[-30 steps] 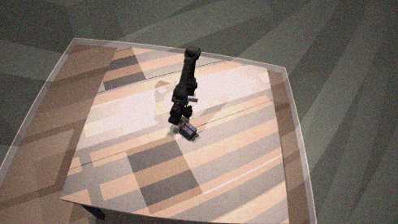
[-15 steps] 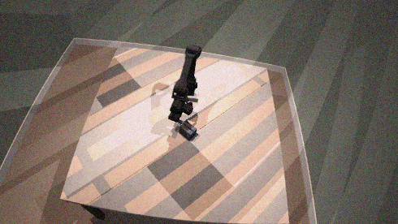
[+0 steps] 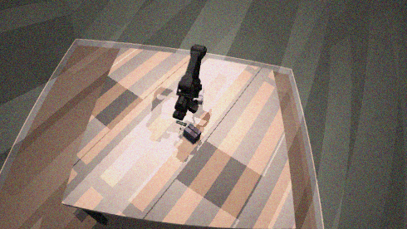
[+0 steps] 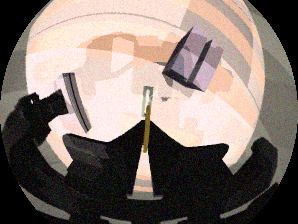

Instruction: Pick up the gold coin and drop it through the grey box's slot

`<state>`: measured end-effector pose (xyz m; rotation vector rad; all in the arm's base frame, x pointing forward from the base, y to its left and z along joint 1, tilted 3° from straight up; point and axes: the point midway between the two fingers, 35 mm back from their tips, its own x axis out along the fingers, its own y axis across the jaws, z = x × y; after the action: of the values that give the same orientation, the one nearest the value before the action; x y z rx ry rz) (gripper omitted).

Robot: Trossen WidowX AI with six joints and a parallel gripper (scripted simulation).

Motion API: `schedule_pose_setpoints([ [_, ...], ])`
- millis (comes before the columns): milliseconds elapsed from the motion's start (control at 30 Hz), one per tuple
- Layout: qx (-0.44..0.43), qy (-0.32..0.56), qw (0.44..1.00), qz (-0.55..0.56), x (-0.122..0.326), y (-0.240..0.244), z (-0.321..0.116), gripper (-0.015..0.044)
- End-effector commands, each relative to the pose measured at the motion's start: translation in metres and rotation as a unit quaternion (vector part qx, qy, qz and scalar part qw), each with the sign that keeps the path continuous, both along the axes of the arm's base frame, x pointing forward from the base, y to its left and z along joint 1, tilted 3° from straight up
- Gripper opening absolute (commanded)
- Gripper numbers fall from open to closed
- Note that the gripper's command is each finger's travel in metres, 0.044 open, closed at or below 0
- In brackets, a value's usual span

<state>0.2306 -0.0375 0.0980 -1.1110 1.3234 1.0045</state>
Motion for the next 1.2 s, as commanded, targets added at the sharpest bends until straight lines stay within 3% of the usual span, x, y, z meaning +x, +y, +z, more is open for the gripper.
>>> schedule_pose_setpoints([
  [0,0.002,-0.005,1.0,-0.001,-0.001,0.001,0.01,0.0],
  [467,0.006,-0.015,0.984,-0.176,-0.009,-0.005,0.012,0.0],
  [1167,0.008,-0.017,0.984,-0.176,0.017,0.012,0.015,0.0],
])
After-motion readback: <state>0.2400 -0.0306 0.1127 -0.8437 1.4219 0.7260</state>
